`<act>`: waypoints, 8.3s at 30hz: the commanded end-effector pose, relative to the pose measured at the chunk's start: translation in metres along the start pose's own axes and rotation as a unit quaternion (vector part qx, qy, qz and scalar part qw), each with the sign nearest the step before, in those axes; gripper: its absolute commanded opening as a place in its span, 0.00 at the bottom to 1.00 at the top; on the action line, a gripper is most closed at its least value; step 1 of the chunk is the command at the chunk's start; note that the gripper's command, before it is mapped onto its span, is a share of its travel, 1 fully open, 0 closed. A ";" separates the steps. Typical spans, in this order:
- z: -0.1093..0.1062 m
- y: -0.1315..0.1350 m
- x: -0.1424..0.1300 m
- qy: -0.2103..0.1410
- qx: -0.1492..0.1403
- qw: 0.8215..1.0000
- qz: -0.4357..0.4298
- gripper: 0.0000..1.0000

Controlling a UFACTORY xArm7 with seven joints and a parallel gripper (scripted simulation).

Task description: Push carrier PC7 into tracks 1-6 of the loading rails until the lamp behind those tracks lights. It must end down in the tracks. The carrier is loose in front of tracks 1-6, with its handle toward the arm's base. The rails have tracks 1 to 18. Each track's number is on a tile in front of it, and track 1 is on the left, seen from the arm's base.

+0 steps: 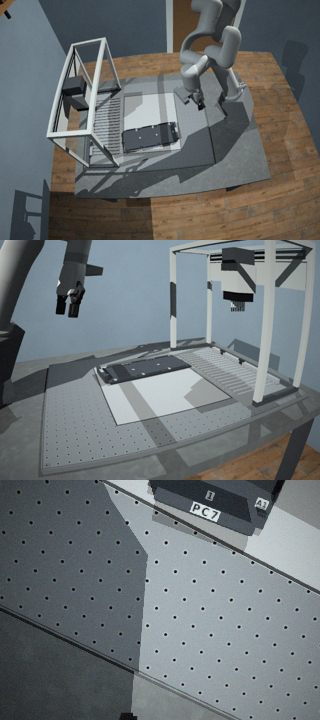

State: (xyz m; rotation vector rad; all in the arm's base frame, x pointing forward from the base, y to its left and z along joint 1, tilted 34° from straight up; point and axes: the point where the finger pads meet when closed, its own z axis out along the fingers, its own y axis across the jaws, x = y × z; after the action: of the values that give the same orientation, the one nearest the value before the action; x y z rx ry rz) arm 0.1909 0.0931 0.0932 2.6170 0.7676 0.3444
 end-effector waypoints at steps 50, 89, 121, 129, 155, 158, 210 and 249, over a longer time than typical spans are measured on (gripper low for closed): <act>-0.018 0.033 0.115 0.056 -0.023 0.970 -0.234 1.00; 0.021 0.108 0.216 0.084 -0.062 0.889 -0.446 1.00; 0.060 0.154 0.244 0.085 -0.078 0.842 -0.527 1.00; 0.065 0.154 0.246 0.085 -0.078 0.842 -0.527 1.00; 0.100 0.156 0.254 0.085 -0.078 0.842 -0.527 1.00; 0.105 0.156 0.255 0.085 -0.078 0.842 -0.527 1.00; 0.157 0.158 0.267 0.085 -0.078 0.842 -0.527 1.00; 0.172 0.158 0.270 0.085 -0.078 0.842 -0.527 1.00</act>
State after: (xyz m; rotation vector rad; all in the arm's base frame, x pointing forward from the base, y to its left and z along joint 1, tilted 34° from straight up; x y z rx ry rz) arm 0.5432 0.0690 0.0403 1.6561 1.9569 0.2674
